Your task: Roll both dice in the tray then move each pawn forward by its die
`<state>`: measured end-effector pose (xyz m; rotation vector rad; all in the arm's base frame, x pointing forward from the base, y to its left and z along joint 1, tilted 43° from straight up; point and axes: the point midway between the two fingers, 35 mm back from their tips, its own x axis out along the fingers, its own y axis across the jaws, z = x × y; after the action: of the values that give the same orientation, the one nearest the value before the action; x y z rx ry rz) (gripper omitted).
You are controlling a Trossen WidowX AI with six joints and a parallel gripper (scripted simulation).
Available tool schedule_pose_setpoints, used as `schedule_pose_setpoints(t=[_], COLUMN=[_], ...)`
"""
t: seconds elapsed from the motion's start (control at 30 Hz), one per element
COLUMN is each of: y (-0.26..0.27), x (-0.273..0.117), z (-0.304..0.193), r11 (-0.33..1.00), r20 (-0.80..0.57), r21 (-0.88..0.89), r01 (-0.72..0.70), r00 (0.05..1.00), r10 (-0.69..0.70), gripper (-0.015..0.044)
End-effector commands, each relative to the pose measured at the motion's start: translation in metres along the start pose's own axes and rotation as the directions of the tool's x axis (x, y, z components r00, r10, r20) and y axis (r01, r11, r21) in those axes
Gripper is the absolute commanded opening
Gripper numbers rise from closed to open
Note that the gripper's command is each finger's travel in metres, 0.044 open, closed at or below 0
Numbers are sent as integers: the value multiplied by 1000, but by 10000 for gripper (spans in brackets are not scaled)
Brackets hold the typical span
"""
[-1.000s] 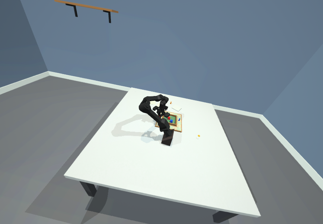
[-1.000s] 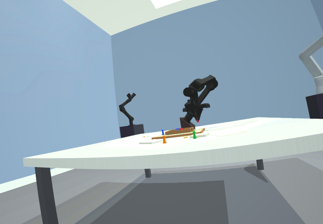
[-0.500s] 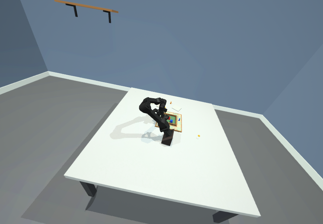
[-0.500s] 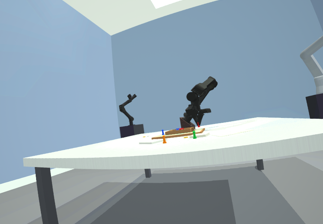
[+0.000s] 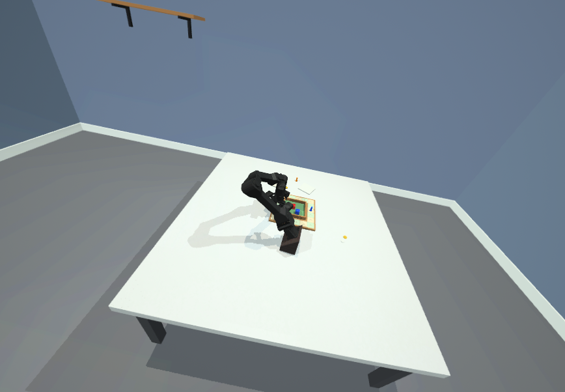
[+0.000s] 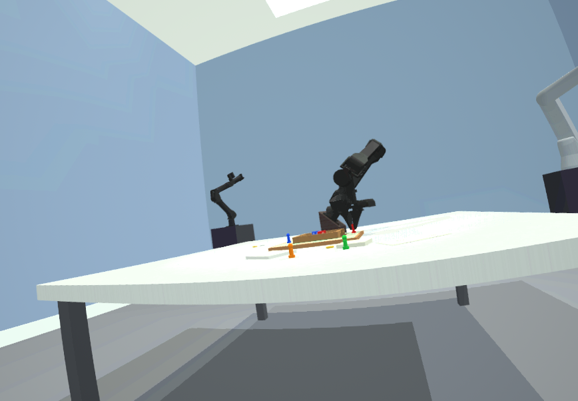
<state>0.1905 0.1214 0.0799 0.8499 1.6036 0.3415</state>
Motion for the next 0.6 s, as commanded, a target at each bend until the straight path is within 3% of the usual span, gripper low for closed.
schedule_pose_setpoints(t=[0.0, 0.37, 0.57], y=[0, 0, -2], x=[-1, -8, -47], z=[0, 1, -1], r11=[1000, 1000, 1000], r20=[1, 0, -8], r21=[-4, -3, 7], r01=[0, 2, 2], r00=[1000, 1000, 1000], r10=[0, -2, -2], gripper=[158, 440, 440])
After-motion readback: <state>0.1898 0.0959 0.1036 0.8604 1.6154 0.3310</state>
